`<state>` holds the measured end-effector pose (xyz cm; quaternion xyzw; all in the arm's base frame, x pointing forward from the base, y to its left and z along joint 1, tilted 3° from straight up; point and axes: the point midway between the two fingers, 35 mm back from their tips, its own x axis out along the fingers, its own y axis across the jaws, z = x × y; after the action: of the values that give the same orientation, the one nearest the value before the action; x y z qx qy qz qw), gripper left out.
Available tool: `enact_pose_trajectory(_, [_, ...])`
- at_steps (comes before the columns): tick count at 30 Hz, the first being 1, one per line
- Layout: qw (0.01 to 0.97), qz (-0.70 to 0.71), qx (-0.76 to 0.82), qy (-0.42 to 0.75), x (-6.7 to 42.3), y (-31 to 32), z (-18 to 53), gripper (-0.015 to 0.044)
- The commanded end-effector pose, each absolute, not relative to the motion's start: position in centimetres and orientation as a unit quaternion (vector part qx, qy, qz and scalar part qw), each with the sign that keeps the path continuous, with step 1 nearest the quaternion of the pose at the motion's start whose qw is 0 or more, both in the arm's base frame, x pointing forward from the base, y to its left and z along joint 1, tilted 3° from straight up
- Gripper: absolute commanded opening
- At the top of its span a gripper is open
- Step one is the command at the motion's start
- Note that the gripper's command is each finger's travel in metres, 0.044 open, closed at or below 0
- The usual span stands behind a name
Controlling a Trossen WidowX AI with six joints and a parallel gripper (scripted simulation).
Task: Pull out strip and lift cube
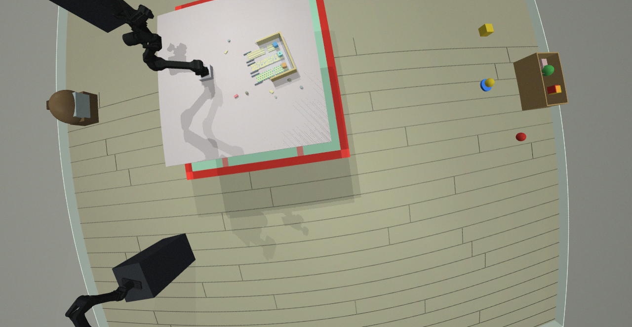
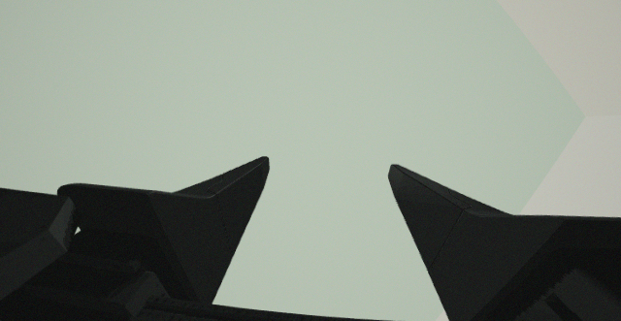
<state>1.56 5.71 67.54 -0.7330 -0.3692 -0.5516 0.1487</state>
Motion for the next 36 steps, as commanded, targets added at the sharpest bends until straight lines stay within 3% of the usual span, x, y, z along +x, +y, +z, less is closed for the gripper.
enact_pose_trajectory(1, [0.331, -0.431, -0.748, -0.381, 8.8, 3.7, 65.5, 0.04])
enact_pose_trajectory(10, [0.599, -0.25, -0.686, -0.329, 19.3, 1.0, 59.1, 0.04])
enact_pose_trajectory(20, [0.846, -0.089, -0.5, -0.166, 28.4, -1.6, 47.2, 0.04])
enact_pose_trajectory(28, [0.955, -0.034, -0.296, 0.014, 32.0, -3.1, 35.6, 0.04])
enact_pose_trajectory(36, [0.973, -0.057, -0.082, 0.207, 31.4, -4.0, 23.6, 0.04])
